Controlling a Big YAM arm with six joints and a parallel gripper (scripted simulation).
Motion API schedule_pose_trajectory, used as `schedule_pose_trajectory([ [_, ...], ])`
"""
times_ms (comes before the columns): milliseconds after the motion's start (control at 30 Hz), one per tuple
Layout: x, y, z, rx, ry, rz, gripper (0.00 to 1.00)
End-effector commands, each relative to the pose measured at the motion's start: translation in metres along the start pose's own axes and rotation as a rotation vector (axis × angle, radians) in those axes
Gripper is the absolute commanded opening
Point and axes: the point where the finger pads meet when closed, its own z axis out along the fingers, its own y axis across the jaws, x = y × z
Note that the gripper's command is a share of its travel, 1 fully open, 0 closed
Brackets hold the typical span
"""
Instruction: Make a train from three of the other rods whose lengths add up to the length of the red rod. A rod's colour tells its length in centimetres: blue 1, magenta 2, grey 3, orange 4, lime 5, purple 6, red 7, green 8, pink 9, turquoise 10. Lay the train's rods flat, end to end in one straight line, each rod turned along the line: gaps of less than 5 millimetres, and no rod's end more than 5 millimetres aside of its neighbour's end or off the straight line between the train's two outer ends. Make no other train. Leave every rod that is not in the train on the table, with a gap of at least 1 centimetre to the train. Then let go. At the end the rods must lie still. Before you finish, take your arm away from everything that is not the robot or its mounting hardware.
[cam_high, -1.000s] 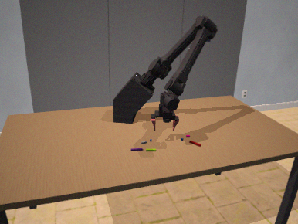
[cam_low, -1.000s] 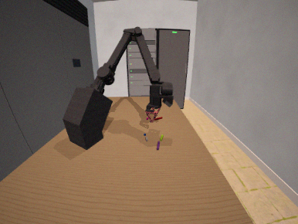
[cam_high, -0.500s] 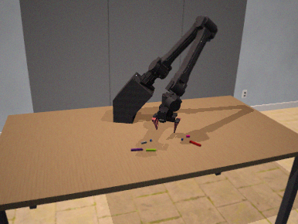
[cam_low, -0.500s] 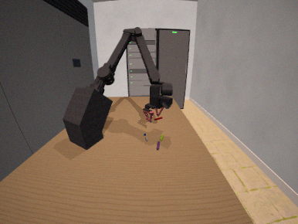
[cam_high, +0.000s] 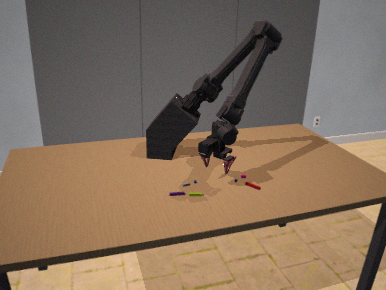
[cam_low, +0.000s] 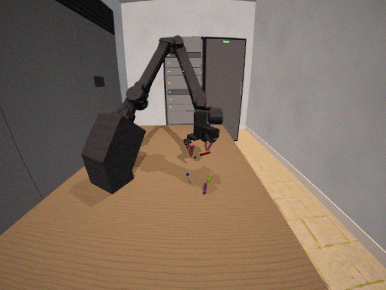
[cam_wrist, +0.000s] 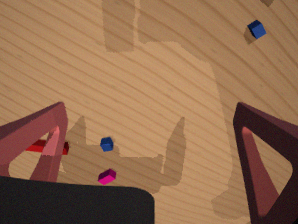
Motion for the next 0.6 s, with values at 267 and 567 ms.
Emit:
schedule_pose_trajectory([
  [267,0.0091,0.0126,-0.0009,-0.026,-0.021,0.317,1.00],
  [567,0.0136,0.0148,0.0014,-0.029,-0.017,0.504,1.00],
])
